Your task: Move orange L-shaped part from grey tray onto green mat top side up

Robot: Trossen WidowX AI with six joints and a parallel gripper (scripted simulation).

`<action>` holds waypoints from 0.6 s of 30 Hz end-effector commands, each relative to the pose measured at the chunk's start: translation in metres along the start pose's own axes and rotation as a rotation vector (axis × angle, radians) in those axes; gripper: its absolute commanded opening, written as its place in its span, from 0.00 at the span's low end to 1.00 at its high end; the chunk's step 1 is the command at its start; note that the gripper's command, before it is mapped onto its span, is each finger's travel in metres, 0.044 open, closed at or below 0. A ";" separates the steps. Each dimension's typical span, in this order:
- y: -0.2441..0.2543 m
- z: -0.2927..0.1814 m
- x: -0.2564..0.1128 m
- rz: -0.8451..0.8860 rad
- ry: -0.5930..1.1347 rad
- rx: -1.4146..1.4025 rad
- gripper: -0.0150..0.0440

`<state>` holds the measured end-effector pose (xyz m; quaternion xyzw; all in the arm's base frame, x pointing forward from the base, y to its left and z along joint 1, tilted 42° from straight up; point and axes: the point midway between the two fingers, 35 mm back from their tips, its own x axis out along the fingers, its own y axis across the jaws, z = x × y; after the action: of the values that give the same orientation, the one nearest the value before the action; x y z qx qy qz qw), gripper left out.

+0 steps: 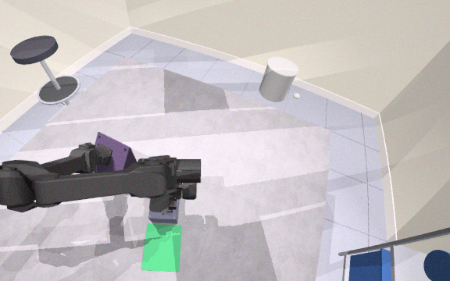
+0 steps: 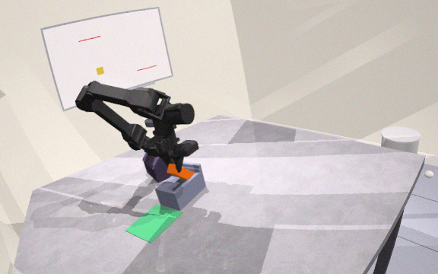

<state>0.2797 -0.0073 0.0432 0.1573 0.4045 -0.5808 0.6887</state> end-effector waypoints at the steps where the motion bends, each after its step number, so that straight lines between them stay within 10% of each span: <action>1: 0.002 -0.001 -0.008 0.005 0.009 0.005 0.25; 18: 0.001 -0.001 -0.036 0.005 0.010 0.004 0.25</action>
<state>0.2792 0.0136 0.0638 0.1578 0.4076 -0.5791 0.6882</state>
